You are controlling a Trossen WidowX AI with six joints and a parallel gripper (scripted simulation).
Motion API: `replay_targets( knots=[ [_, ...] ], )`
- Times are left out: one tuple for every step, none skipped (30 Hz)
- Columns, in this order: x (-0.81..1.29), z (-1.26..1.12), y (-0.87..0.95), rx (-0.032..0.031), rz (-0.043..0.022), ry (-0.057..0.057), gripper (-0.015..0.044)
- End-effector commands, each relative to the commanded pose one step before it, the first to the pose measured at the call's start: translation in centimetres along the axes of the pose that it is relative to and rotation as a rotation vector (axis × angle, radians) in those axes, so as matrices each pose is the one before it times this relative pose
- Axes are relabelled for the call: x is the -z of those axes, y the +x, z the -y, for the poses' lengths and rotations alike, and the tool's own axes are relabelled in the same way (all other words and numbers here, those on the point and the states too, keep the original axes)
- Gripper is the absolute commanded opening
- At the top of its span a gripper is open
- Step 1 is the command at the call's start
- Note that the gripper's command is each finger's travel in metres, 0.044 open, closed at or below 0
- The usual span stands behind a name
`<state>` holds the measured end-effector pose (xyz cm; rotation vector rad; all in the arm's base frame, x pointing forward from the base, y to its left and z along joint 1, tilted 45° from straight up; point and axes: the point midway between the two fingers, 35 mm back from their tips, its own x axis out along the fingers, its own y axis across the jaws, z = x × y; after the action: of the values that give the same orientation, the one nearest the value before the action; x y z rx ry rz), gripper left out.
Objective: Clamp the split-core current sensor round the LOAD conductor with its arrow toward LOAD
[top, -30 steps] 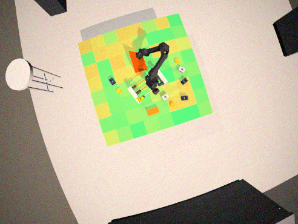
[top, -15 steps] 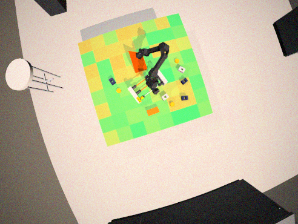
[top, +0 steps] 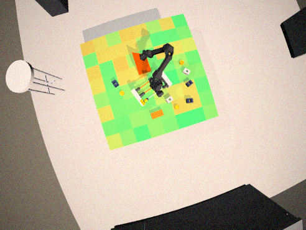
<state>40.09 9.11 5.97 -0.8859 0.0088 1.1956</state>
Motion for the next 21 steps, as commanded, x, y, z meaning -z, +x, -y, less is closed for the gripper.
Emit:
replay_targets(
  knots=[
    [-0.029, 0.461, -0.020, 0.01100, -0.00062, -0.0149, 0.0000],
    [0.000, 0.000, 0.000, 0.00000, 0.00000, 0.0000, 0.0000],
    [0.000, 0.000, 0.000, 0.00000, 0.00000, 0.0000, 0.0000],
    [0.000, 0.000, 0.000, 0.00000, 0.00000, 0.0000, 0.0000],
    [0.000, 0.000, 0.000, 0.00000, 0.00000, 0.0000, 0.0000],
    [0.000, 0.000, 0.000, 0.00000, 0.00000, 0.0000, 0.0000],
    [0.000, 0.000, 0.000, 0.00000, 0.00000, 0.0000, 0.0000],
    [0.041, -0.452, 0.020, -0.01279, 0.00010, 0.0148, 0.0000],
    [0.034, 0.020, 0.010, -0.00346, -0.00102, -0.0003, 0.0000],
    [0.049, 0.029, 0.014, -0.00519, -0.00149, -0.0005, 0.0000],
    [0.064, 0.038, 0.017, -0.00700, -0.00192, -0.0007, 0.0000],
    [0.075, 0.046, 0.019, -0.00882, -0.00230, -0.0009, 0.0000],
    [0.080, 0.049, 0.017, -0.01003, -0.00244, -0.0010, 0.0000],
    [0.077, 0.049, 0.013, -0.01059, -0.00238, -0.0011, 0.0000],
    [0.072, 0.047, 0.008, -0.01077, -0.00222, -0.0011, 0.0000],
    [0.065, 0.045, 0.003, -0.01086, -0.00203, -0.0011, 0.0000],
    [0.059, 0.042, -0.002, -0.01093, -0.00184, -0.0012, 0.0000],
    [0.052, 0.040, -0.007, -0.01101, -0.00165, -0.0012, 0.0000],
    [0.046, 0.037, -0.011, -0.01107, -0.00146, -0.0012, 0.0000],
    [0.039, 0.035, -0.016, -0.01114, -0.00126, -0.0012, 0.0000],
    [0.033, 0.032, -0.021, -0.01120, -0.00106, -0.0013, 0.0000]
  ],
)
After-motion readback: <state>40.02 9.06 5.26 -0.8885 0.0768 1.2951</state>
